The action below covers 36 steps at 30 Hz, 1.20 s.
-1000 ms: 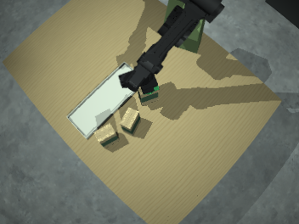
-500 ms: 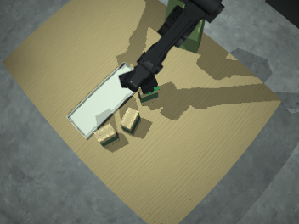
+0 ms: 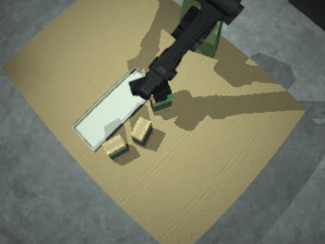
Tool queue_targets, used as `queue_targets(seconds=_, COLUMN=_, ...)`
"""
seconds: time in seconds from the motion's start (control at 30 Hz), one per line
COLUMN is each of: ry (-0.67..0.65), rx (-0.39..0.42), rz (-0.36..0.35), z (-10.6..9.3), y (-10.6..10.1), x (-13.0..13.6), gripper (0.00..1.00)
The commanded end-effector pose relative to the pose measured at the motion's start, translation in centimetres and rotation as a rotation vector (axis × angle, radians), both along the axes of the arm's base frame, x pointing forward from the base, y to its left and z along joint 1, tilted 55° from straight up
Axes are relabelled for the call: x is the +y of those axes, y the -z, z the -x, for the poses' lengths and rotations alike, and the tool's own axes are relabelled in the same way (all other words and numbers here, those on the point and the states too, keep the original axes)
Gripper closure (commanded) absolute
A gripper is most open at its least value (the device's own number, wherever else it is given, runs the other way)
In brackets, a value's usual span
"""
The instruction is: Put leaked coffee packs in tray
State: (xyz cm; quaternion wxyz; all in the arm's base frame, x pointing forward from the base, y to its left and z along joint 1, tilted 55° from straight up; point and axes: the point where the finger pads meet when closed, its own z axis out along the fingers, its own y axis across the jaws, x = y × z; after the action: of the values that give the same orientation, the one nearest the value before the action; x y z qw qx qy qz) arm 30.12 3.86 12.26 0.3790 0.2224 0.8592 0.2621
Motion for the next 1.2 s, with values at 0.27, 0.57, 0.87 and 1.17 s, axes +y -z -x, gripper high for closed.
queue_targets(seconds=0.27, ry=-0.004, rx=-0.005, rz=-0.007, z=0.30, y=0.22, x=0.42, gripper=0.22)
queue_targets(seconds=0.57, ry=-0.005, rx=-0.005, rz=-0.007, z=0.30, y=0.22, x=0.42, gripper=0.22)
queue_targets(seconds=0.87, ry=-0.005, rx=-0.005, rz=-0.007, z=0.30, y=0.22, x=0.42, gripper=0.22)
queue_targets(seconds=1.17, ry=-0.005, rx=-0.005, rz=-0.007, z=0.30, y=0.22, x=0.42, gripper=0.22)
